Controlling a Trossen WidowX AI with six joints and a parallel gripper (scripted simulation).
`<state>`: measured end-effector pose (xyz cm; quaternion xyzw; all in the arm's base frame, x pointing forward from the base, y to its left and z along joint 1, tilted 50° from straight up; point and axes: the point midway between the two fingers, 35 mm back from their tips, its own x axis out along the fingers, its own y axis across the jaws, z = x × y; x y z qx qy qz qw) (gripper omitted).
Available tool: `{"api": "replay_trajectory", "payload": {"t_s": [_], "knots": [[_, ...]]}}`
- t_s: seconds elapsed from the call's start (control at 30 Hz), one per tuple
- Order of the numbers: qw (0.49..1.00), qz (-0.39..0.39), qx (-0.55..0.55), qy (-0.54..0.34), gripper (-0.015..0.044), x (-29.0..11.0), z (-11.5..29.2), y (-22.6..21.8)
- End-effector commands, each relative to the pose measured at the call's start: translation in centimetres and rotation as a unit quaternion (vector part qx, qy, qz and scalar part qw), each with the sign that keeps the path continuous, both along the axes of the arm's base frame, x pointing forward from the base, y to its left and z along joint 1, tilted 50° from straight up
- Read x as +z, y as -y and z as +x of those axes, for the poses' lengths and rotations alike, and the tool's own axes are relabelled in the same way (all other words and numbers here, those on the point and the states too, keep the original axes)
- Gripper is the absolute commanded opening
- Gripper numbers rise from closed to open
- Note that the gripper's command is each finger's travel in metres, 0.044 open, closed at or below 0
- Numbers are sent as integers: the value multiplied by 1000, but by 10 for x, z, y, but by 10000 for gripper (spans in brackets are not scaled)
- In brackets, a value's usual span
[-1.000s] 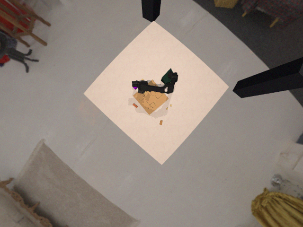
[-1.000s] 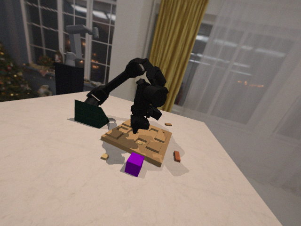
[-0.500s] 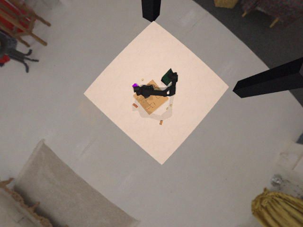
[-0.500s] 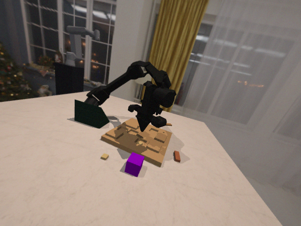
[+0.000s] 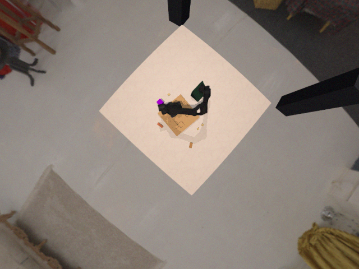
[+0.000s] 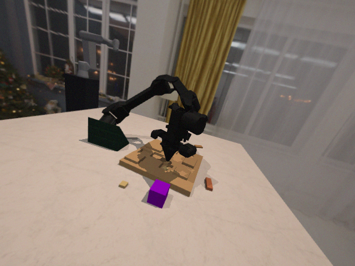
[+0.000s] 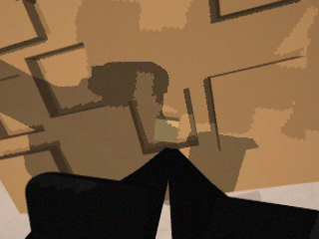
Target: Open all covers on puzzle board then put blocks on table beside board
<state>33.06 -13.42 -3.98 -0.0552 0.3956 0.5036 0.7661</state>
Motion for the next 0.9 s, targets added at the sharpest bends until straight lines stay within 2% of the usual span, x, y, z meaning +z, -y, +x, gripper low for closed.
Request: {"api": "replay_trajectory", "payload": {"t_s": [0.0,0.87], "knots": [[1000,4,1,-2,0,-12,2,-18],[1000,5,1,-2,0,-20,5,-32]]}}
